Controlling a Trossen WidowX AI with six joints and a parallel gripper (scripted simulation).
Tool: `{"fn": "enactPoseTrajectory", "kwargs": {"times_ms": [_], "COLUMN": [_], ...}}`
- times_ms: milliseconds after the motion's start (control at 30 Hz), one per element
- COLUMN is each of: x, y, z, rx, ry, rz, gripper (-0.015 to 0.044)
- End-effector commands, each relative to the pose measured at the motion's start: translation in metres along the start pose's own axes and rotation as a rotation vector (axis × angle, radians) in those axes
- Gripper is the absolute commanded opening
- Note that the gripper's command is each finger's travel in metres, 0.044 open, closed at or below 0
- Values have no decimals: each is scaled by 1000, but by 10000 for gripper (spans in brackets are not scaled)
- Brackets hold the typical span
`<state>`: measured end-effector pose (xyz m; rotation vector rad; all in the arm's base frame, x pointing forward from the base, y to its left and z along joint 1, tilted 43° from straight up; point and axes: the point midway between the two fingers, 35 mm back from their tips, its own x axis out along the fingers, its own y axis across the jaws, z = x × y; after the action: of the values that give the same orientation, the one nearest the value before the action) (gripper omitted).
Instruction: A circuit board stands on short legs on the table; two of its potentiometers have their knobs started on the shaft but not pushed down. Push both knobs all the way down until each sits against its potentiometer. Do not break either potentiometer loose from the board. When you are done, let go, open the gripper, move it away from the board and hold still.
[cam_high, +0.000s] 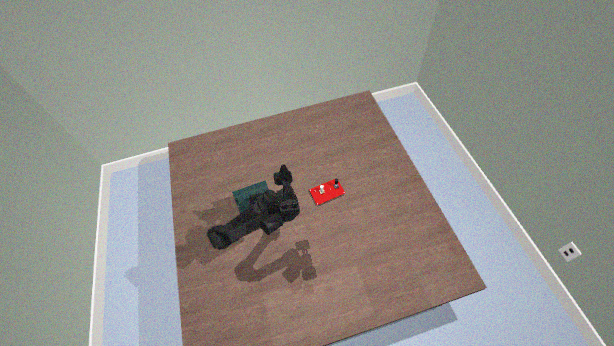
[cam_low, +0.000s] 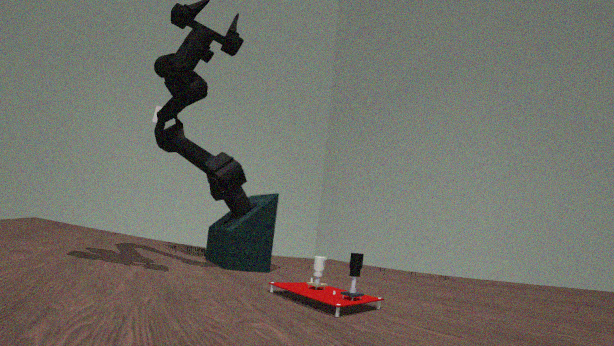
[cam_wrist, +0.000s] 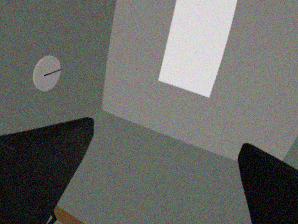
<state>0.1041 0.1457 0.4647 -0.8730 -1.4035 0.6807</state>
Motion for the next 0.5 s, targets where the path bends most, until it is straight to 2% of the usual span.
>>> {"fn": "enactPoseTrajectory", "kwargs": {"times_ms": [0,467], "x": [0,6], "y": [0,18], "z": [-1,-87], "rx": [5,378], "ry": [3,265], "rz": [-1,-49], "gripper": [374,6]}}
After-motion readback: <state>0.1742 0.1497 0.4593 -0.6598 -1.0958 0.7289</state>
